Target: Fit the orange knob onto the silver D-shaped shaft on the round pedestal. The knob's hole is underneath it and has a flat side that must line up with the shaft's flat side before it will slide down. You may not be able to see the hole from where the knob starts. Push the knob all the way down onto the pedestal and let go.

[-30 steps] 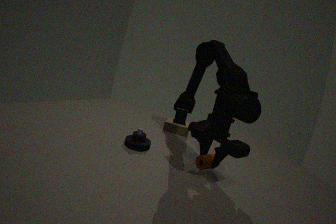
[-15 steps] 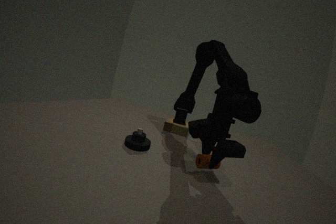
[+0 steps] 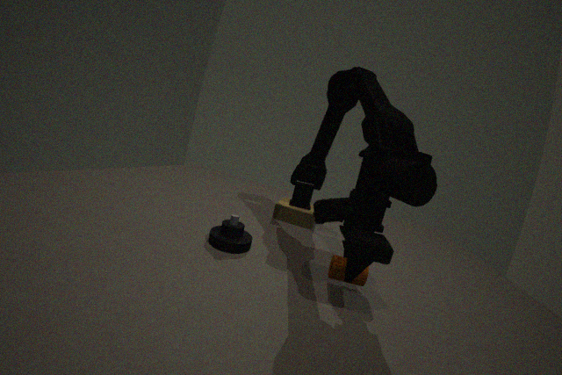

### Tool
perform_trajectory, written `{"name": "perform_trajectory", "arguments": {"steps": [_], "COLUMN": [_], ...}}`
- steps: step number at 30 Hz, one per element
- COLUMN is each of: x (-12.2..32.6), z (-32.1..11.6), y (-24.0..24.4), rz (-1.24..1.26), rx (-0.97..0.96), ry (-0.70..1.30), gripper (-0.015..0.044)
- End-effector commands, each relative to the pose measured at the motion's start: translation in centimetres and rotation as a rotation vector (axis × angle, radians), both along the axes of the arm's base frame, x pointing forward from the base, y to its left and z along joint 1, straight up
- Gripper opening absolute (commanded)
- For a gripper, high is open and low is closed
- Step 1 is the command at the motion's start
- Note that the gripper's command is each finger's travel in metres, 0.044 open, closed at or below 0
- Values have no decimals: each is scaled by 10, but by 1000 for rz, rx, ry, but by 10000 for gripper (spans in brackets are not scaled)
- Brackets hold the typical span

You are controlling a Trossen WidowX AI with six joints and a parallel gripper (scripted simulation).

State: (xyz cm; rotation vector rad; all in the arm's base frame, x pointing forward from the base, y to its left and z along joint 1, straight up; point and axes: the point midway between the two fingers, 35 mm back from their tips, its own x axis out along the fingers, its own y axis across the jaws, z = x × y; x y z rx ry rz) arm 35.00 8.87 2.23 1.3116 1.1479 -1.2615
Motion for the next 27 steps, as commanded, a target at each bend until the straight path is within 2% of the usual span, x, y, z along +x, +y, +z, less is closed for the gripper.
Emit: {"name": "perform_trajectory", "arguments": {"steps": [1, 18, 27], "x": [1, 1, 1], "z": [3, 3, -6], "y": [0, 0, 0], "rz": [-25, -569, -590], "rx": [1, 18, 18], "ry": [-9, -1, 0], "gripper": [180, 180, 180]}}
